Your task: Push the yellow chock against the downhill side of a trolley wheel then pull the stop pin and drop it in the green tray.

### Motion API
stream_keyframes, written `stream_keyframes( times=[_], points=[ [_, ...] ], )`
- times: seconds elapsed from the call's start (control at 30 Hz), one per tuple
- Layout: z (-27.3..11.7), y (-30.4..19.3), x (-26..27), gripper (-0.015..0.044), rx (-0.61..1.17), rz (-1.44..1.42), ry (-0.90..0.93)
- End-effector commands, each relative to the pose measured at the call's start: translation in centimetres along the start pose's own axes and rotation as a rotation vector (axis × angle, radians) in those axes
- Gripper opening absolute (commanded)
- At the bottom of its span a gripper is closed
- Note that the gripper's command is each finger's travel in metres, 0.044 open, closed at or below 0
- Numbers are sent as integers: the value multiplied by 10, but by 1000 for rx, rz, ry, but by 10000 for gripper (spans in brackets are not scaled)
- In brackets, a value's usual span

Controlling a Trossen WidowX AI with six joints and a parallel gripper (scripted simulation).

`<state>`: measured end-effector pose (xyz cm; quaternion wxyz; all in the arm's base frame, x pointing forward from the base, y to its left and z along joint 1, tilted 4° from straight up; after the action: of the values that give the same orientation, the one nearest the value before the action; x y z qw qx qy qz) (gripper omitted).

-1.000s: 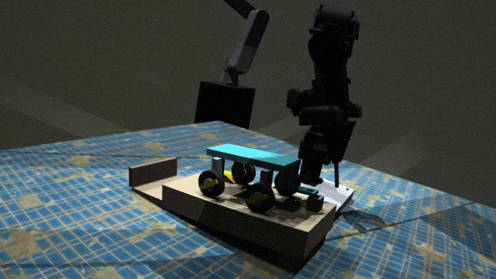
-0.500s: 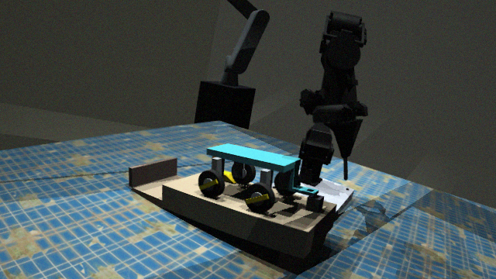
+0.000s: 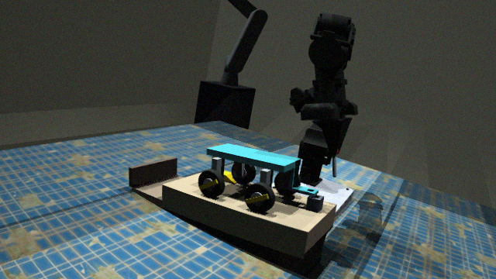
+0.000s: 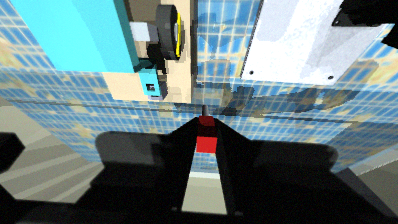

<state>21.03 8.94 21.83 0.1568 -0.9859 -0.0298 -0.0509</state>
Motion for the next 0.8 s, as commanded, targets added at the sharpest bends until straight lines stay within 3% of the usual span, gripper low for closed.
stream_keyframes(
  times=[0.0,0.77],
  points=[
    [-1,11,-2,0,3,-2,-5],
    [-14,87,-3,0,-5,-3,-5]
  ],
)
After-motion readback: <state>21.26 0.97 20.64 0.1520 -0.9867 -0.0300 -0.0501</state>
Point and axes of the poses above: the point midway between the two fingers, 35 mm back from their tips, its own z axis out along the fingers, its own x axis across the jaws, y = z × x, the point moved 2 cm from there along -z, back along the fingers, and after that the axes turned 4 degrees about -z, right-handed, at the moved point
